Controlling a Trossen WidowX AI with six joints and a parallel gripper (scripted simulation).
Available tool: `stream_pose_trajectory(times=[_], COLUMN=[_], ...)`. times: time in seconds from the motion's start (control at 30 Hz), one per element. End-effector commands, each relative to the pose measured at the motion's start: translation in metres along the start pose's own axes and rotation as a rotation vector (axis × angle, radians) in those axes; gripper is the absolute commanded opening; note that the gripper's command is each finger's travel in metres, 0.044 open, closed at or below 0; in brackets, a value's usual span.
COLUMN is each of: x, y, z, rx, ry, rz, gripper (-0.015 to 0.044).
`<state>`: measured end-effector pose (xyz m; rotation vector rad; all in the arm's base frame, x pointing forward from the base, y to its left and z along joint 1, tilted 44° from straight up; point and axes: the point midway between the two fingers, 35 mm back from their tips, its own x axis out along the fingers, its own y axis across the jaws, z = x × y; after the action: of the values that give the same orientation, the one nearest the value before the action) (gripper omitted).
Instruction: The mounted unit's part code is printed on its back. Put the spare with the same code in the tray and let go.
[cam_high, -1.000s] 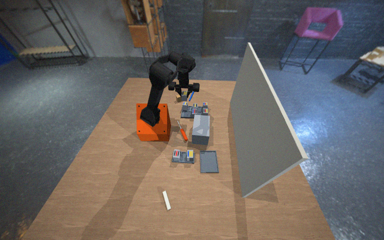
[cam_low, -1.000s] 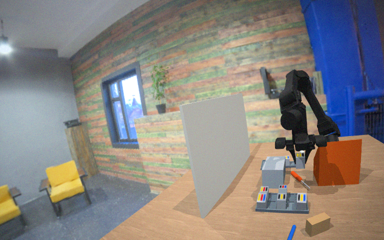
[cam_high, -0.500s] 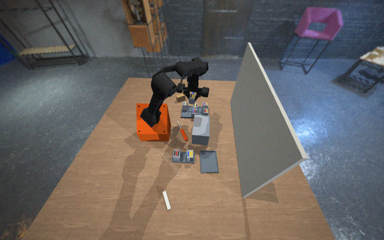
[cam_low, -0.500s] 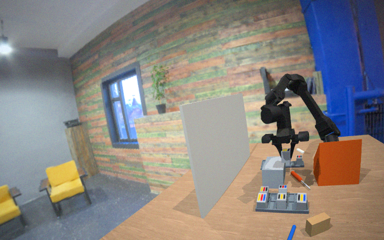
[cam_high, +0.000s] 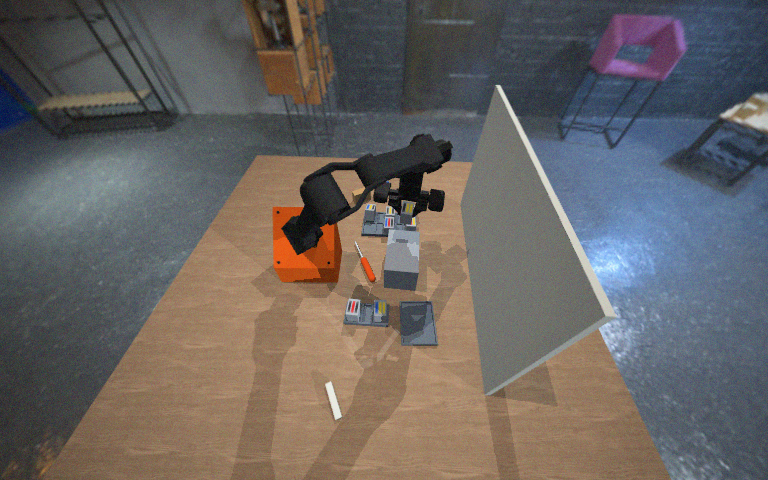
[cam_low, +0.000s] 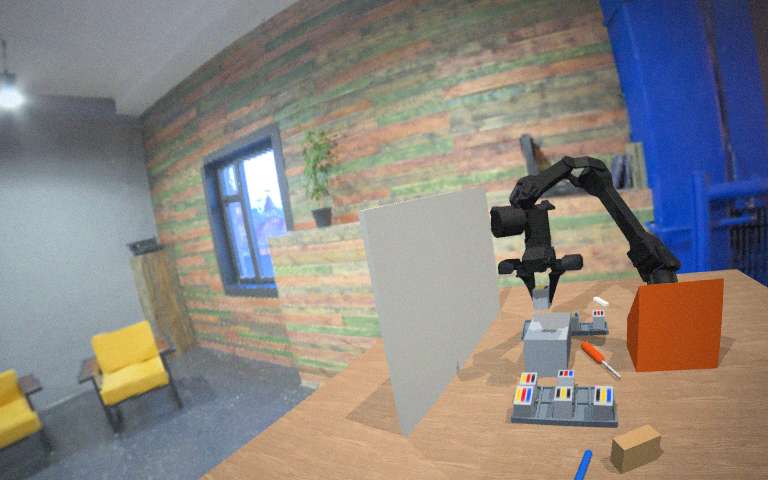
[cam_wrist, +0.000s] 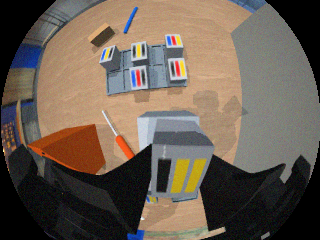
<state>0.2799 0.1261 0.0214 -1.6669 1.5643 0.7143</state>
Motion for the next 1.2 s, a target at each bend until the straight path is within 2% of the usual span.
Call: stream_pose_trajectory(times=[0.0,0.47,0.9,1.17], x=[-0.006,-0.013,-0.019,-0.018], y=[-0.021,-0.068,-0.079,-0.079], z=[-0.024,-0.126,-0.233,-0.239], rx=[-0.017,-0.066,-0.107,-0.109], ry=[-0.001,0.044,0.127,0.132], rz=[-0.016,-0.033,-0.02,-0.018], gripper=[0.0,0.0,0.0,0.0])
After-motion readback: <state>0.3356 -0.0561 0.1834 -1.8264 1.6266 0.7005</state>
